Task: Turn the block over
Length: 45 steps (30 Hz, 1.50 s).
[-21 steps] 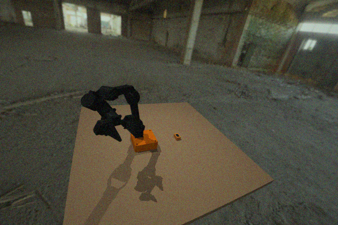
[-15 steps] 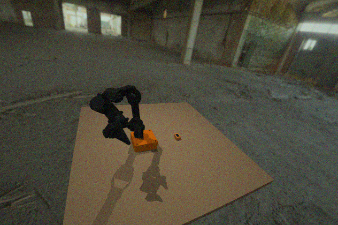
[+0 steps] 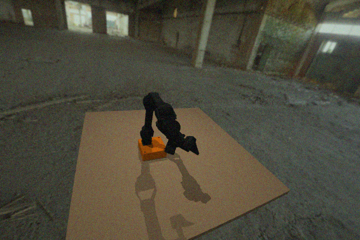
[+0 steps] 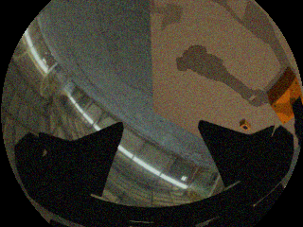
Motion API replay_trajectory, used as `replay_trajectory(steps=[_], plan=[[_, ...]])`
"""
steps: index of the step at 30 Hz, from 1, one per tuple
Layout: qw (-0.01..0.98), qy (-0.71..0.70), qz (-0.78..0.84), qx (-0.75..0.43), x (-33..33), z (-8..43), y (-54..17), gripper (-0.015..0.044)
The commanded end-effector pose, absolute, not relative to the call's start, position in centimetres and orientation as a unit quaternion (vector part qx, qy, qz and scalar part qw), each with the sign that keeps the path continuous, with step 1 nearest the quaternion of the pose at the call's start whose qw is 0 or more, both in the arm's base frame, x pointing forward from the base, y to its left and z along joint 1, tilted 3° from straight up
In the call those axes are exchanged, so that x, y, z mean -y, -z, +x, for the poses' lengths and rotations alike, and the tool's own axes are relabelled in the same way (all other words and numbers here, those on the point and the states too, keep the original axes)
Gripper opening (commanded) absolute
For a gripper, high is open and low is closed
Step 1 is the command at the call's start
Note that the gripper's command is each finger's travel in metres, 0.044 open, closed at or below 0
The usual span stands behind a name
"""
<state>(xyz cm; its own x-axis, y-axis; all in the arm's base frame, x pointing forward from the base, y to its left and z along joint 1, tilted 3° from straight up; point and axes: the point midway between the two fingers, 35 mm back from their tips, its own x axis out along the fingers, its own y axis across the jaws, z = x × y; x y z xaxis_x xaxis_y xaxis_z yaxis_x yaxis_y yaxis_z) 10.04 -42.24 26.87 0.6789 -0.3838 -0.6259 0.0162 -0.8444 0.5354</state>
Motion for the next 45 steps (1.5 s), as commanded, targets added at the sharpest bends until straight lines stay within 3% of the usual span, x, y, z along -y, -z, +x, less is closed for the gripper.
replay_trajectory(steps=[1,12,24,30,45], plan=[[0.324,0.403,0.856,0.011,40.3,15.0,-24.7,0.044],[0.573,0.363,0.648,-0.346,28.8,29.1,-16.6,0.044],[0.718,0.131,0.233,-0.643,11.8,34.9,-9.2,0.044],[0.709,-0.011,0.018,-0.705,4.3,34.6,-6.8,0.044],[0.707,-0.019,0.007,-0.707,3.4,34.6,-2.4,0.044]])
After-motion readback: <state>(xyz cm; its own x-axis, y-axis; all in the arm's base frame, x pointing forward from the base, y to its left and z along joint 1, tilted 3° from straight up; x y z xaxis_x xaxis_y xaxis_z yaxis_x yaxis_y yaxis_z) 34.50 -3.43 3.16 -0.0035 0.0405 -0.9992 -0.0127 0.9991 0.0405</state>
